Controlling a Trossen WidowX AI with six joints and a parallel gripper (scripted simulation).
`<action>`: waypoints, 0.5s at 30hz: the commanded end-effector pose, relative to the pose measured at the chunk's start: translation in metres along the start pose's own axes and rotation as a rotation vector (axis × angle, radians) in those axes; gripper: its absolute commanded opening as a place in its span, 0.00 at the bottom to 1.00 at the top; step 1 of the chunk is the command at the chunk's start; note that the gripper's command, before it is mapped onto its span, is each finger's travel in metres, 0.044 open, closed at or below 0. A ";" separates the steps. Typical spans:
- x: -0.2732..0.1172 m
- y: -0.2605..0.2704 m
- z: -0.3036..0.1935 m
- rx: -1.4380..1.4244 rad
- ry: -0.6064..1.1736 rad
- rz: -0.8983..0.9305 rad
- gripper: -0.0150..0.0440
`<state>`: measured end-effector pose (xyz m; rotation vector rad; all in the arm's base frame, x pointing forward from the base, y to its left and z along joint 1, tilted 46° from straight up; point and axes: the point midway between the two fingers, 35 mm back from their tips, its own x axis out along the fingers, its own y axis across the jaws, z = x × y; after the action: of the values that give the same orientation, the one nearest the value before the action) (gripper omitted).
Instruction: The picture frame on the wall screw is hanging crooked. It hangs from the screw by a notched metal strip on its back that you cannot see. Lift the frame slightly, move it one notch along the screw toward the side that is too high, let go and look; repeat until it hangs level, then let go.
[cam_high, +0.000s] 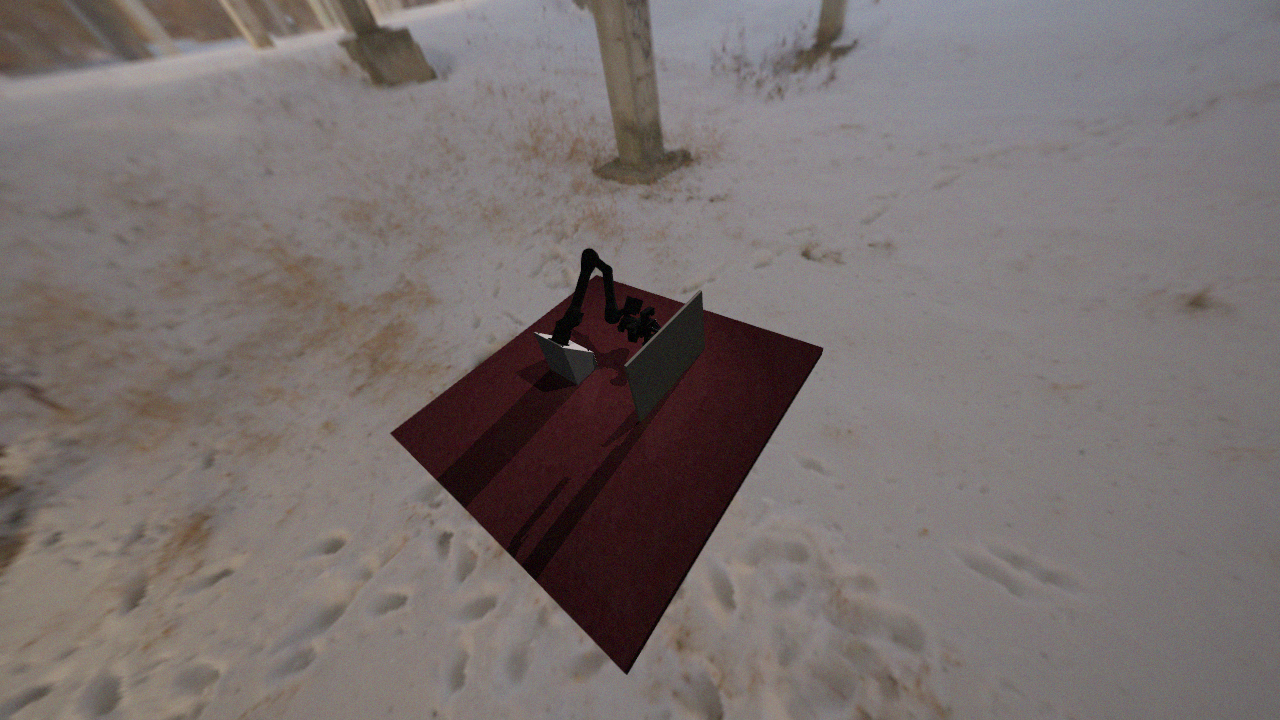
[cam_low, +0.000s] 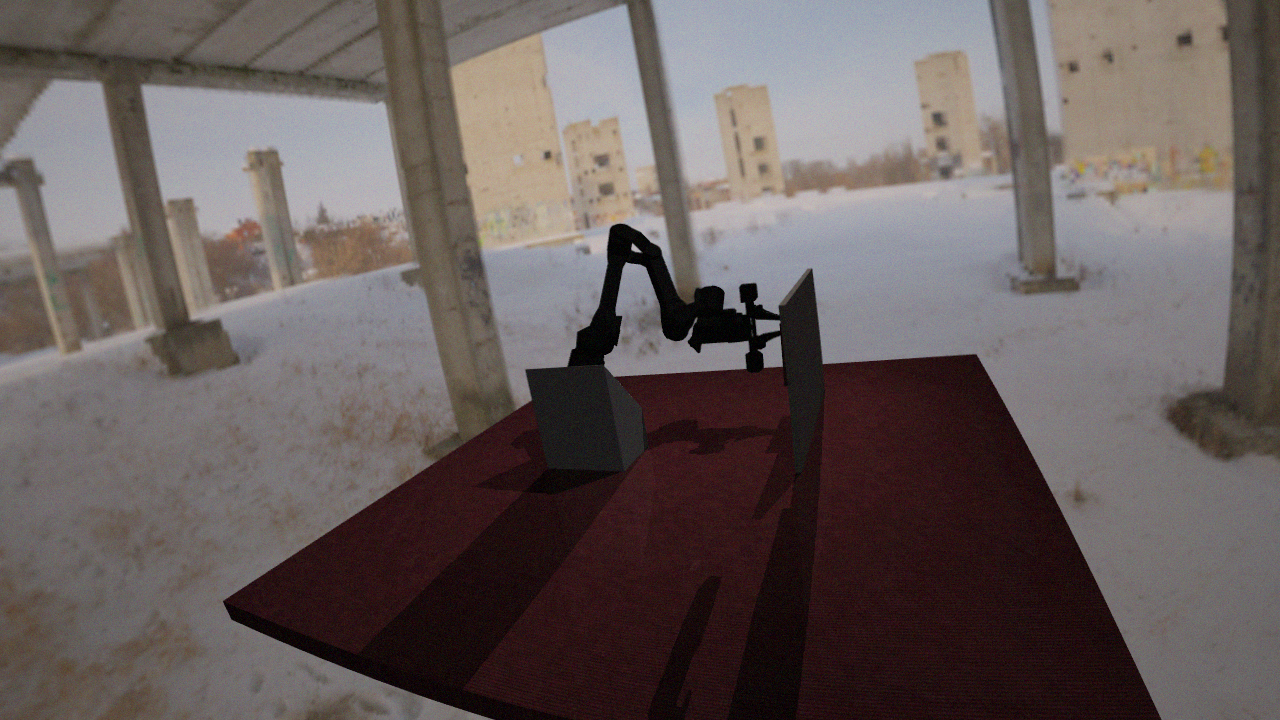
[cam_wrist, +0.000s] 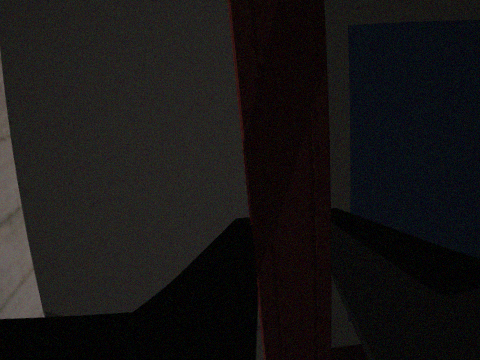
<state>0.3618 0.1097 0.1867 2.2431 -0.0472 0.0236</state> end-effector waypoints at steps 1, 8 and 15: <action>0.001 0.003 0.003 0.007 -0.003 0.009 0.25; 0.001 0.002 0.003 0.007 -0.003 0.009 0.25; 0.001 0.003 0.004 0.007 -0.003 0.009 0.25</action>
<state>0.3621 0.1073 0.1848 2.2426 -0.0488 0.0217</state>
